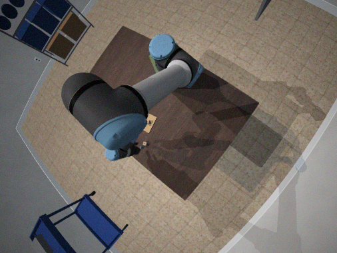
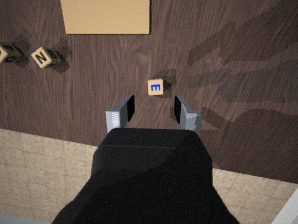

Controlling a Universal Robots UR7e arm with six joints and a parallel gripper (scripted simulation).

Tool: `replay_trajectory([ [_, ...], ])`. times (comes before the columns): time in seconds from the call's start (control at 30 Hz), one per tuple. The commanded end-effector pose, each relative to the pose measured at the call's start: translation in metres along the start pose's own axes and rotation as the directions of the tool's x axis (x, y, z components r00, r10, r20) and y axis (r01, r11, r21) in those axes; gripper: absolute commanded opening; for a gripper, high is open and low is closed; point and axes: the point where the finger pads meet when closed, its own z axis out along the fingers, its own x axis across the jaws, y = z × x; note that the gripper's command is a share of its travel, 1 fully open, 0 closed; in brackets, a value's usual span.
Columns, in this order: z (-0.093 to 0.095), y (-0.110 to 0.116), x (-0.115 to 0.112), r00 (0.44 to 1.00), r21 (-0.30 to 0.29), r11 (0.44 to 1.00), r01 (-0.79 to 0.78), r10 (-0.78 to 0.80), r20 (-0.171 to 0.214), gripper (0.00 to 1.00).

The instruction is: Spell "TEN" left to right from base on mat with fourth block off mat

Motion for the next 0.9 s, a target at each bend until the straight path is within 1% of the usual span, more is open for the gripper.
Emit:
replay_trajectory([
  [0.0,0.002,-0.018,-0.011,0.999,0.0,0.999,0.038,-0.038,0.001,1.0],
  [0.03,0.002,-0.025,-0.015,0.999,0.0,0.999,0.053,-0.053,0.001,1.0],
  [0.1,0.002,-0.025,-0.015,0.999,0.0,0.999,0.053,-0.053,0.001,1.0],
  [0.13,0.003,-0.033,-0.019,0.998,0.0,0.998,0.07,-0.07,0.001,1.0],
  [0.37,0.004,-0.106,-0.046,0.976,0.001,0.976,0.219,-0.219,0.001,1.0],
  [0.47,0.003,-0.135,-0.052,0.961,0.001,0.961,0.277,-0.277,0.001,1.0],
  [0.57,0.001,-0.157,-0.055,0.947,0.0,0.947,0.32,-0.32,0.001,1.0],
  [0.6,0.0,-0.162,-0.056,0.944,0.0,0.944,0.33,-0.33,0.0,1.0],
  [0.67,0.0,-0.162,-0.056,0.944,0.0,0.944,0.33,-0.33,0.0,1.0],
  [0.77,-0.001,-0.17,-0.056,0.938,0.0,0.938,0.347,-0.347,0.0,1.0],
  [0.87,-0.001,-0.172,-0.056,0.937,0.0,0.937,0.35,-0.35,0.0,1.0],
])
